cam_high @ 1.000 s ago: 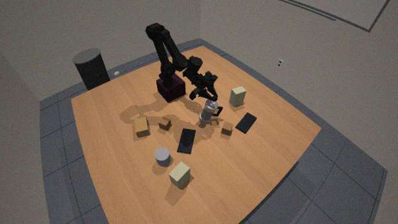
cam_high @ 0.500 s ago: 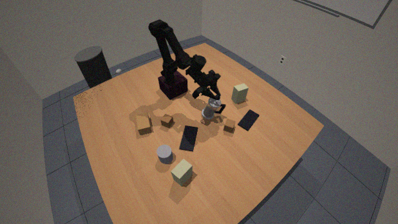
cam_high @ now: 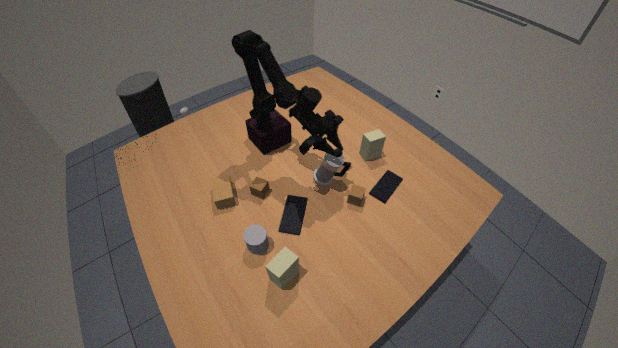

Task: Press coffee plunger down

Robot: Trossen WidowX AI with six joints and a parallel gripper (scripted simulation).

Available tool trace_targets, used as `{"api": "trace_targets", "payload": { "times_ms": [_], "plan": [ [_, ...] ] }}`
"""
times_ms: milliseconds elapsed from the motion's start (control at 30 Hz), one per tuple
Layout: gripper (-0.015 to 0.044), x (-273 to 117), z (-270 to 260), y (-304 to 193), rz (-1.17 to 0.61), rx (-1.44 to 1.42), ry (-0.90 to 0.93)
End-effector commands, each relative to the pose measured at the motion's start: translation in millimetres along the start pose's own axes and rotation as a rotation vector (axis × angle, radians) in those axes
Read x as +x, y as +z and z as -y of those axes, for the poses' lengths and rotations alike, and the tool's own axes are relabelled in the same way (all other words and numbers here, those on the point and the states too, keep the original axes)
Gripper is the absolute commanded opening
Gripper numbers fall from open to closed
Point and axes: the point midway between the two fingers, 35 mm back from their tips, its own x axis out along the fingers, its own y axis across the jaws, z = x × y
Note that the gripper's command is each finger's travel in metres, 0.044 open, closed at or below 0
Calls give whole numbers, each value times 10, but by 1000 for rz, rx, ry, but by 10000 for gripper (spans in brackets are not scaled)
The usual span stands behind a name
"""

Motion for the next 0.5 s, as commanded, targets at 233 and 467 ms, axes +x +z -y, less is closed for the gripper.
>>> {"api": "trace_targets", "payload": {
  "times_ms": [233, 467],
  "plan": [
    [118, 53, 0, -87, -34, -9, 0],
    [118, 69, 0, -75, -34, -9, 0]
  ]
}}
